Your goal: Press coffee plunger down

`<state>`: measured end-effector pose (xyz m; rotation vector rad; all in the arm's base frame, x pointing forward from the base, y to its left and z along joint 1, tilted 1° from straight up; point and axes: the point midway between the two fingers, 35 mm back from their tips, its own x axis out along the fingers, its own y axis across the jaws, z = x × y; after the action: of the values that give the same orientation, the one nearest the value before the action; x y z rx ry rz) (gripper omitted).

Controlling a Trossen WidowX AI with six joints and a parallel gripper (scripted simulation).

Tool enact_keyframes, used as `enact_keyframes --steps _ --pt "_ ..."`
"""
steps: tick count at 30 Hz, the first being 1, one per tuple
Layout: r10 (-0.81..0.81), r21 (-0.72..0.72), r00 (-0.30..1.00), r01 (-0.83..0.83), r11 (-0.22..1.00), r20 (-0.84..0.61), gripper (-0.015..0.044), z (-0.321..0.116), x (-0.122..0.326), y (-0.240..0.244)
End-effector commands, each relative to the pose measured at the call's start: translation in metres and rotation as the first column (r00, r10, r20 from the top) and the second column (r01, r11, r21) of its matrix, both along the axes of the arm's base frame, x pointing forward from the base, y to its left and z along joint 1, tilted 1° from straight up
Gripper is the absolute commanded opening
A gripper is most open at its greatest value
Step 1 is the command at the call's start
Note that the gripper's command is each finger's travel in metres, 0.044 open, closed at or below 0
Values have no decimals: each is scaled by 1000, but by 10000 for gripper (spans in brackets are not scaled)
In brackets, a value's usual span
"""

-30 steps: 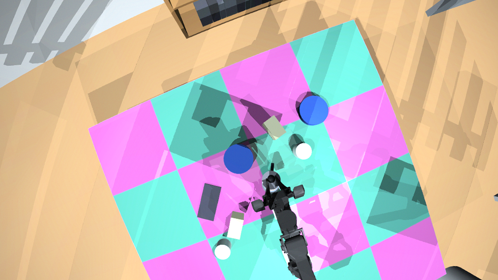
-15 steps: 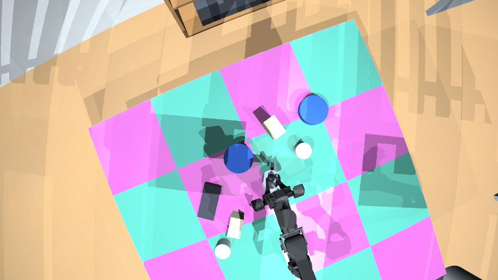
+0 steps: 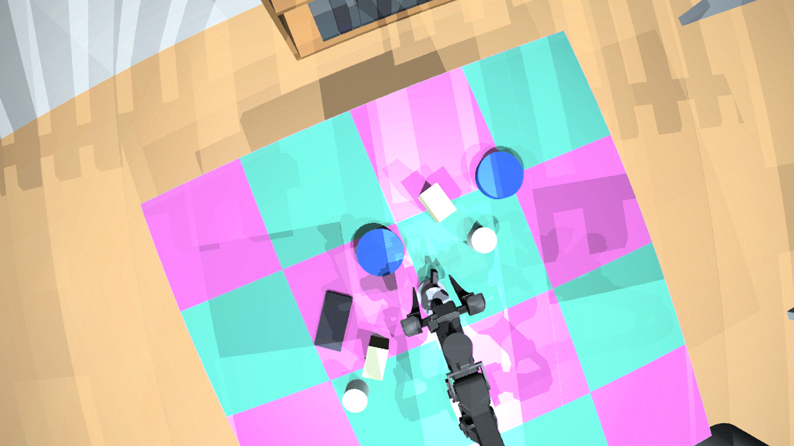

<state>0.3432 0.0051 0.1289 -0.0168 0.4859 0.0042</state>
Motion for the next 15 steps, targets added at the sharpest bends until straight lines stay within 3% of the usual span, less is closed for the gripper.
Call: enact_keyframes --steps 1,10,15 --pt "0 0 1000 0 1000 0 440 2 -1 0" --pt "13 -6 1000 -13 1000 -14 440 72 -43 6" --pt "11 -7 1000 -11 1000 -16 440 77 -50 5"
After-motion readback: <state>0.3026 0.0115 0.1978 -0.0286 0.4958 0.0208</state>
